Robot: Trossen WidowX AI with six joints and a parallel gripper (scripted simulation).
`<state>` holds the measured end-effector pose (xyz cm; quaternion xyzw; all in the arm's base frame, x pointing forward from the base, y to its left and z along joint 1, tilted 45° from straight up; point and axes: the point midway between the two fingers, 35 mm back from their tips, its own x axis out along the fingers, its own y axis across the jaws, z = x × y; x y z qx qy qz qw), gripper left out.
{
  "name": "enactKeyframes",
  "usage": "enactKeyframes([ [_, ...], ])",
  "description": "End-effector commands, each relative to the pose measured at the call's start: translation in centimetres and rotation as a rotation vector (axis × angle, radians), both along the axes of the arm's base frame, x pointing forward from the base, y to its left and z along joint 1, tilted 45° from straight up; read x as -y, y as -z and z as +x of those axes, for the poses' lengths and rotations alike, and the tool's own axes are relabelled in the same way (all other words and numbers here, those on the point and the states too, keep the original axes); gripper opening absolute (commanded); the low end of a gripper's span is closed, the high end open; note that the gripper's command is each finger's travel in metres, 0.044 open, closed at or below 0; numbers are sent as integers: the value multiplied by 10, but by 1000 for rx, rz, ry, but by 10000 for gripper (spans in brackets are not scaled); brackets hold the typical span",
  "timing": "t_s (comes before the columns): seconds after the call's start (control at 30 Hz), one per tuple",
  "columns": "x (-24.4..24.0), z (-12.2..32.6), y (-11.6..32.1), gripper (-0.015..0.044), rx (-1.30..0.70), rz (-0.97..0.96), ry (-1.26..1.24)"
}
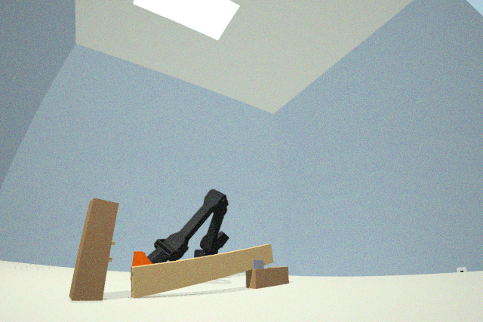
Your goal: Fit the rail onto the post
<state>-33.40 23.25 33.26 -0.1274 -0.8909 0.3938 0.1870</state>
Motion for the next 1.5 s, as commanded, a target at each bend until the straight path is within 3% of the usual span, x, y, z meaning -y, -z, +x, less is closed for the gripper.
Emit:
enactKeyframes([
  [0.0,-1,0,0,426,-1,-1,2],
  [0.3,-50,47,-35,440,-90,-82,157],
  [0.87,-129,200,-98,440,-326,-243,533],
  [1.47,-144,389,-109,440,-581,-384,960],
])
